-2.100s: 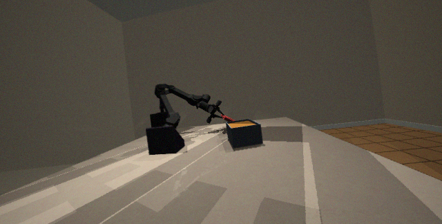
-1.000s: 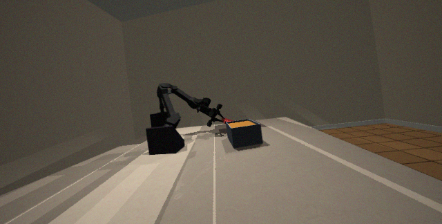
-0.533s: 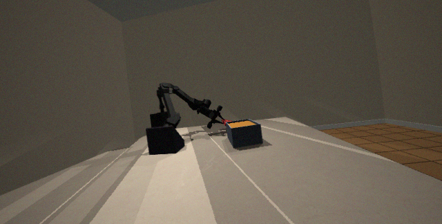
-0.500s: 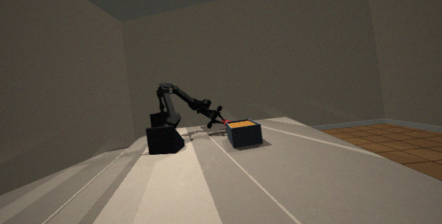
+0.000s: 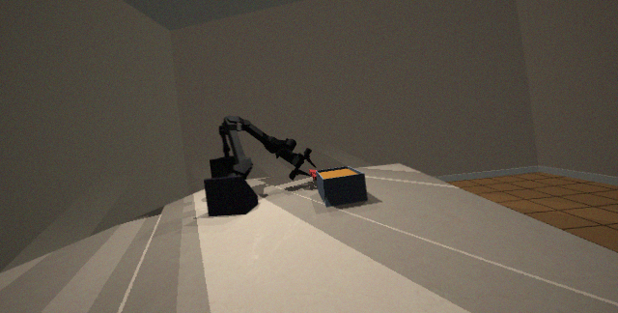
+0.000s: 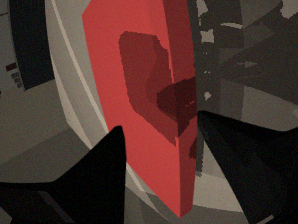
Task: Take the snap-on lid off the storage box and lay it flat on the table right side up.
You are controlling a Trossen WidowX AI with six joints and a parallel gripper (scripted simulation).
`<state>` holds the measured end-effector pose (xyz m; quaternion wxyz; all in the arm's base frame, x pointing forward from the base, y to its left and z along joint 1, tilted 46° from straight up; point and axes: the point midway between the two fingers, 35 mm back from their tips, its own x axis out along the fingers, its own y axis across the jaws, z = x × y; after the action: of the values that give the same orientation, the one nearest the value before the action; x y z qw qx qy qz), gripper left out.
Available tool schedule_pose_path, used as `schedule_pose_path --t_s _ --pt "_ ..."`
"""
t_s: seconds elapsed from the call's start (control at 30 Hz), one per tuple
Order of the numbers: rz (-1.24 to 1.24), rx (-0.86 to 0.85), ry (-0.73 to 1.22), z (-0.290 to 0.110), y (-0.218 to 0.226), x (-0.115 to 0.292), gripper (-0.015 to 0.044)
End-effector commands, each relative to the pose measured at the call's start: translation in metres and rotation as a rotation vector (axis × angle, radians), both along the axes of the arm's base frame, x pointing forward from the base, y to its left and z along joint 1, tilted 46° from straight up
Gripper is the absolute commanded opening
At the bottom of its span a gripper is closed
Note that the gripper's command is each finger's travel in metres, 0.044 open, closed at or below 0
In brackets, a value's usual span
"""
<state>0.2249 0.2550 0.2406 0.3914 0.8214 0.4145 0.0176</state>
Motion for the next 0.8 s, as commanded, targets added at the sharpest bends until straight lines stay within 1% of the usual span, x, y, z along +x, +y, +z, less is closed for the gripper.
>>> schedule_pose_path --t_s 0.0,0.13,0.17,0.77 --pt "0.001 0.006 -0.002 0.001 0.0 -0.001 0.0327" --pt "0.001 0.006 -0.002 -0.003 -0.003 -0.01 0.0433" --pt "0.001 0.006 -0.002 -0.004 -0.004 -0.012 0.044" --pt "0.001 0.007 0.001 -0.011 -0.015 -0.045 0.044"
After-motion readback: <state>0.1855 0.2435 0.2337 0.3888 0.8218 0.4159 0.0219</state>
